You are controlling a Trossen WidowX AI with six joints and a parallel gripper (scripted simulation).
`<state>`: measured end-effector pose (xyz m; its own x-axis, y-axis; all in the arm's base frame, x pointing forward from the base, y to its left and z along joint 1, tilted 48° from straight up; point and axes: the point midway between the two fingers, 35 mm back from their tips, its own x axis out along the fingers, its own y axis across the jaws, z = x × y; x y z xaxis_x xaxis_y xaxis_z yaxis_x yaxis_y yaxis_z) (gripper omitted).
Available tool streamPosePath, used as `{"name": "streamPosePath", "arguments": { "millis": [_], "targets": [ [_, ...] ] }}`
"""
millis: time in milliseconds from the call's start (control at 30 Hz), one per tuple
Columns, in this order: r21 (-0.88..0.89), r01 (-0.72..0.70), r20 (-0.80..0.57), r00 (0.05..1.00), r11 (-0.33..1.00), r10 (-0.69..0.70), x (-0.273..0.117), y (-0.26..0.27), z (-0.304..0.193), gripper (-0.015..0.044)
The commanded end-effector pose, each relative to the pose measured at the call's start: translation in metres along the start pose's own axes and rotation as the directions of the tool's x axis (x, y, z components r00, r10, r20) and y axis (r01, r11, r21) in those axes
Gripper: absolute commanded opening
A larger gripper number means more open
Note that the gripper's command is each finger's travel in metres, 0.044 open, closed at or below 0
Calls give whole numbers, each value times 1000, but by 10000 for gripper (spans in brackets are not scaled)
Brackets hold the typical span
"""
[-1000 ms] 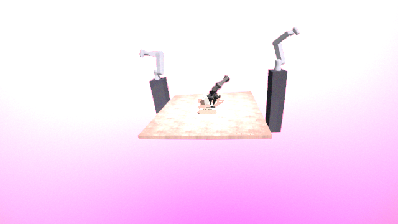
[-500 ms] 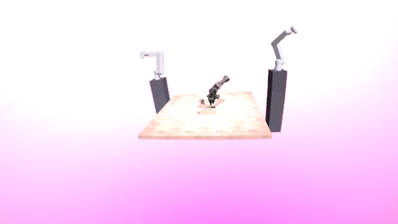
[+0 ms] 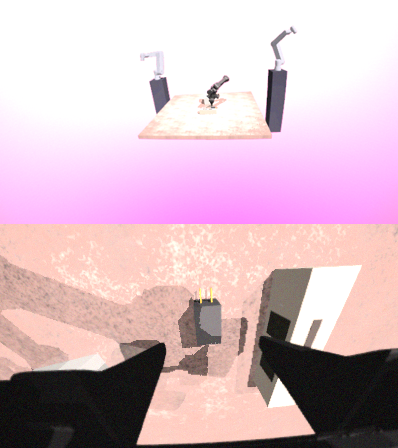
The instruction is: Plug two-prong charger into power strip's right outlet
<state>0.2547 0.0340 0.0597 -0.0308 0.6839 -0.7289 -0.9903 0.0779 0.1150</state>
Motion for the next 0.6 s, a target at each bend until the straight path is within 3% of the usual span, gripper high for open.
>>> {"name": "streamPosePath", "arguments": {
  "millis": [0,567],
  "targets": [
    [-10,-7,8,1000,1000,7,2,0,1,440],
    [-10,-6,7,1000,1000,7,26,0,3,440]
  ]
}}
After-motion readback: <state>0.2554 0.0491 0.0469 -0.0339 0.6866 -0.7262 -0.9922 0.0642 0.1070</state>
